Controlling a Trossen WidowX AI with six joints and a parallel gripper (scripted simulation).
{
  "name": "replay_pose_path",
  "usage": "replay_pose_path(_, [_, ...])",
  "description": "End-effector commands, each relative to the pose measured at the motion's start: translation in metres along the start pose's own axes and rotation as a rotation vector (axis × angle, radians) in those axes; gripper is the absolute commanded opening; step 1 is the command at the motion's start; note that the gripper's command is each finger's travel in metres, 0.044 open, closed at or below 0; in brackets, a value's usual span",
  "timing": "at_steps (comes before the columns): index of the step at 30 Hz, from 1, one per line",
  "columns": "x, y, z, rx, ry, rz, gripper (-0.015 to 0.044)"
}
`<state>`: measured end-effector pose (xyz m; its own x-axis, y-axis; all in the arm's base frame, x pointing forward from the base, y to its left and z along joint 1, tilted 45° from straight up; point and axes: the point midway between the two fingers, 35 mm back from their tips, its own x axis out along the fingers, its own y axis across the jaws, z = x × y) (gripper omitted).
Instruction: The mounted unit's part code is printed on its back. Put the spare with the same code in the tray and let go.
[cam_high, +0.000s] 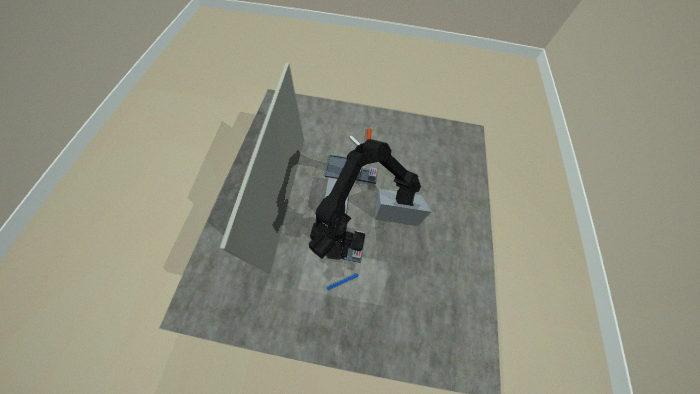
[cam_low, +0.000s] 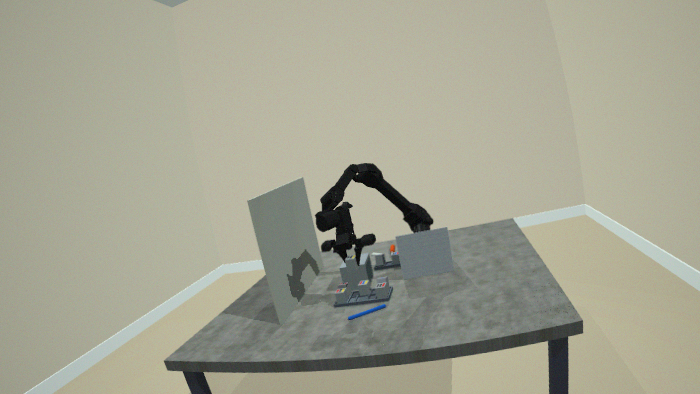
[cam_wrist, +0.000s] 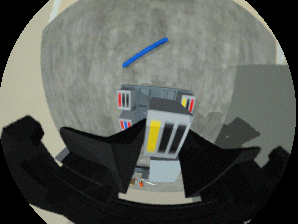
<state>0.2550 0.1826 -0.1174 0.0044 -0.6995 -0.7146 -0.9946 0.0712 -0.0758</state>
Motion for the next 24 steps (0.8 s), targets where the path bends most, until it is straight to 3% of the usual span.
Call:
replay_pose_path(1, [-0.027, 0.0, 0.001, 0.009, -0.011, -0.003, 0.0])
replay_pose_path(8, [-0.032, -0.004, -0.003, 0.007, -0.015, -0.002, 0.0])
replay_pose_path(24, [-0.045, -0.078, -0.102, 0.086, -0.073, 0.018, 0.0])
